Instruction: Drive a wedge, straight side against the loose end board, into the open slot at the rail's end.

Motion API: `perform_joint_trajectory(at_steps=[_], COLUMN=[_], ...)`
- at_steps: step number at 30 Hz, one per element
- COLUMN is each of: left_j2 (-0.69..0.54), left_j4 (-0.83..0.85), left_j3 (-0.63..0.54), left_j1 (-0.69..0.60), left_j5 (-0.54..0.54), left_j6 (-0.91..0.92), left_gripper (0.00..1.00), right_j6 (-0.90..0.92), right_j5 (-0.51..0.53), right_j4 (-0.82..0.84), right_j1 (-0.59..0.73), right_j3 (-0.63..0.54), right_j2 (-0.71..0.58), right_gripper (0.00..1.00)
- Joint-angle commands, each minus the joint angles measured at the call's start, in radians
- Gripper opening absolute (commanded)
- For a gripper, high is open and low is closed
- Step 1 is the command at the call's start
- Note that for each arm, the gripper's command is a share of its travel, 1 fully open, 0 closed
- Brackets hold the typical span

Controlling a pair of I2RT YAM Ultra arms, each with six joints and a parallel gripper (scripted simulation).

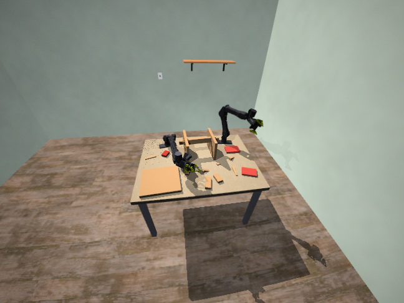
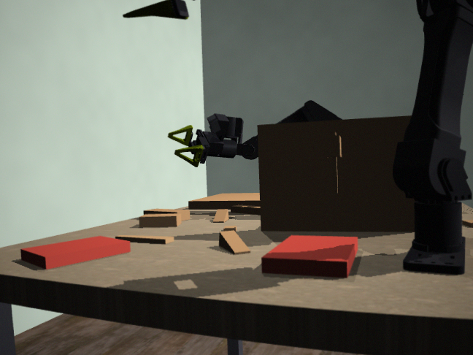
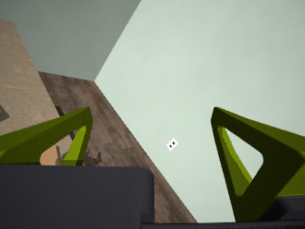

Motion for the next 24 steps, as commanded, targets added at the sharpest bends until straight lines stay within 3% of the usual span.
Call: perform_joint_trajectory(at_steps=[1, 17, 24], left_j2=[-0.014, -0.014, -0.046], left_j4=[0.014, 0.014, 0.034], left_j3=[0.019, 0.019, -0.026], left_j1=[0.000, 0.000, -0.081], left_j5=[0.001, 0.001, -0.059], left_j6=[0.007, 0.007, 0.205], left_gripper=[1.00, 1.00, 1.00], right_j6=[0.005, 0.005, 0.075], right_j5=[0.002, 0.002, 0.066], right_j4=[-0.001, -0.001, -0.068], right_j1=[0.000, 0.000, 0.000], right_j3=[0.012, 0.012, -0.091], right_j2=[-0.019, -0.019, -0.155], right_gripper=[1.00, 1.00, 1.00])
